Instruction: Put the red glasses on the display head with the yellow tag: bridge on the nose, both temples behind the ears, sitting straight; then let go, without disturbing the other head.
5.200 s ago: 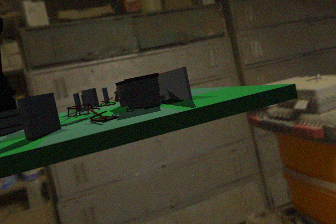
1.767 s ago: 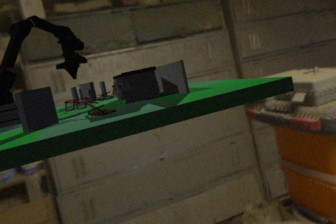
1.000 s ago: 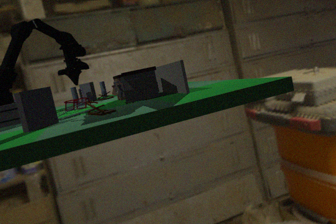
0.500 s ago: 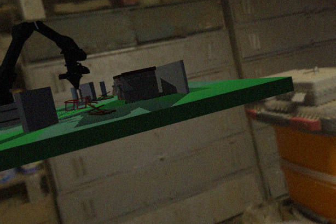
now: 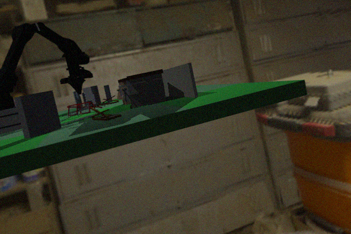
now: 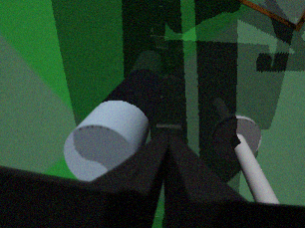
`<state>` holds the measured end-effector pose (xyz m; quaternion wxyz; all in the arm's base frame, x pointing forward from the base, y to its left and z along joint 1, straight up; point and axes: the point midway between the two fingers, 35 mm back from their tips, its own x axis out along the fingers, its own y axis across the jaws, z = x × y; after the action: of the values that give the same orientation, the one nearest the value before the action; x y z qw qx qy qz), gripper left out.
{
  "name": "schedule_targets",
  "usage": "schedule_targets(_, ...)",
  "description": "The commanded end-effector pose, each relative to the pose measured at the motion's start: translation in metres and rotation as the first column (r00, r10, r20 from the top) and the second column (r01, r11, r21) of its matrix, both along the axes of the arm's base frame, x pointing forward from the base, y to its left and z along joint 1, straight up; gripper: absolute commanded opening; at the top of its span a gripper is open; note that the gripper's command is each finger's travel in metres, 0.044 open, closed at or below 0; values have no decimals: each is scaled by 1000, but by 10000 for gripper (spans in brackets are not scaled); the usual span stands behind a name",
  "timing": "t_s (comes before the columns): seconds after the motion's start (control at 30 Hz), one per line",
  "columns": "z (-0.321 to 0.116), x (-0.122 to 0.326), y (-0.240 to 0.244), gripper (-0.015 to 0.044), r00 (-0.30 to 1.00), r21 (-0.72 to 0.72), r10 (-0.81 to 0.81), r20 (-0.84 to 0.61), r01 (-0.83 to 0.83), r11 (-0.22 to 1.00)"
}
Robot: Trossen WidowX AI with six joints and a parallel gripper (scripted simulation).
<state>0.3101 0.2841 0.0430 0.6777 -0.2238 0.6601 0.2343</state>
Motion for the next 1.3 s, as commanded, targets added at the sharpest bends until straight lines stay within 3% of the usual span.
schedule_targets(0.0,1,-2,5,0,1000,0,-3,5,3,1000)
schedule_targets(1.27,14,-17,25,0,1000,2,-3,3,3,1000)
